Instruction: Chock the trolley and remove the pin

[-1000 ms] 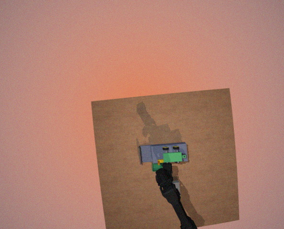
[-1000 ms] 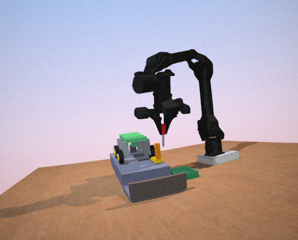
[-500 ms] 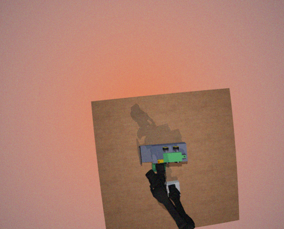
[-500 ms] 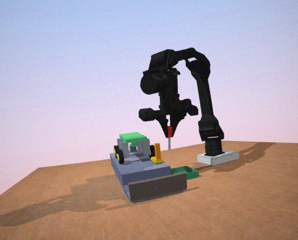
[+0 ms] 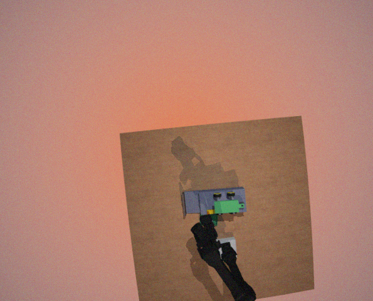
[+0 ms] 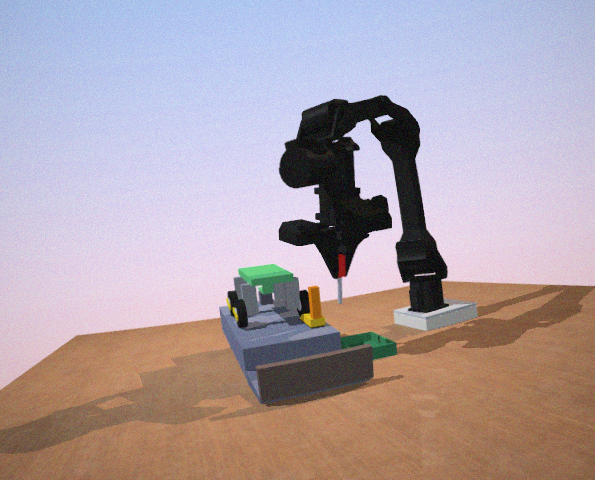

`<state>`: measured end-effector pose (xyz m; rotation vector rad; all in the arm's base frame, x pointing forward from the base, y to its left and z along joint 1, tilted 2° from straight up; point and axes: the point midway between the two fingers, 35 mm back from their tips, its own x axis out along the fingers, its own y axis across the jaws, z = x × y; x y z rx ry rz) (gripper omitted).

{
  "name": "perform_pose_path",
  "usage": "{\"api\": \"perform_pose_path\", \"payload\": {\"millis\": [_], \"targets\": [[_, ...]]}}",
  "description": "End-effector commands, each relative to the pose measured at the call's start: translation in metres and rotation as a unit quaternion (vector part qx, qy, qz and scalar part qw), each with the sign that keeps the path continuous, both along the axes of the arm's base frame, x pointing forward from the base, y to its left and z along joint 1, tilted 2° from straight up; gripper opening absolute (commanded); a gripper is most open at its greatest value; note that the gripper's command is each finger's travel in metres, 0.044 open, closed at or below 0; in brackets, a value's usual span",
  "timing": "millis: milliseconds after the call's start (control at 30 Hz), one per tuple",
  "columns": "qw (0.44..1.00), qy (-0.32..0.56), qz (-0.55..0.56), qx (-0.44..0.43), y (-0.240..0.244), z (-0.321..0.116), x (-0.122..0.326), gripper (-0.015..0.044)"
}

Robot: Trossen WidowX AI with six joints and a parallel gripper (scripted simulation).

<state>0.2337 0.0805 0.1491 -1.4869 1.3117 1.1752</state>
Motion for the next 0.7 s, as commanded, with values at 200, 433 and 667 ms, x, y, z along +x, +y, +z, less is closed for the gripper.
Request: {"api": "perform_pose_path", "payload": {"millis": [200,433,667], "targets": [[0.988,0.021,0.149,0.030,-0.0032,0.0022,-0.0020,0.0000],[0.966,0.036,0.250,0.046,-0.0048,0.0021,-0.0021,0.0000],[0.934,0.047,0.349,0.061,-0.0063,0.0023,-0.0021,0.0000]]}}
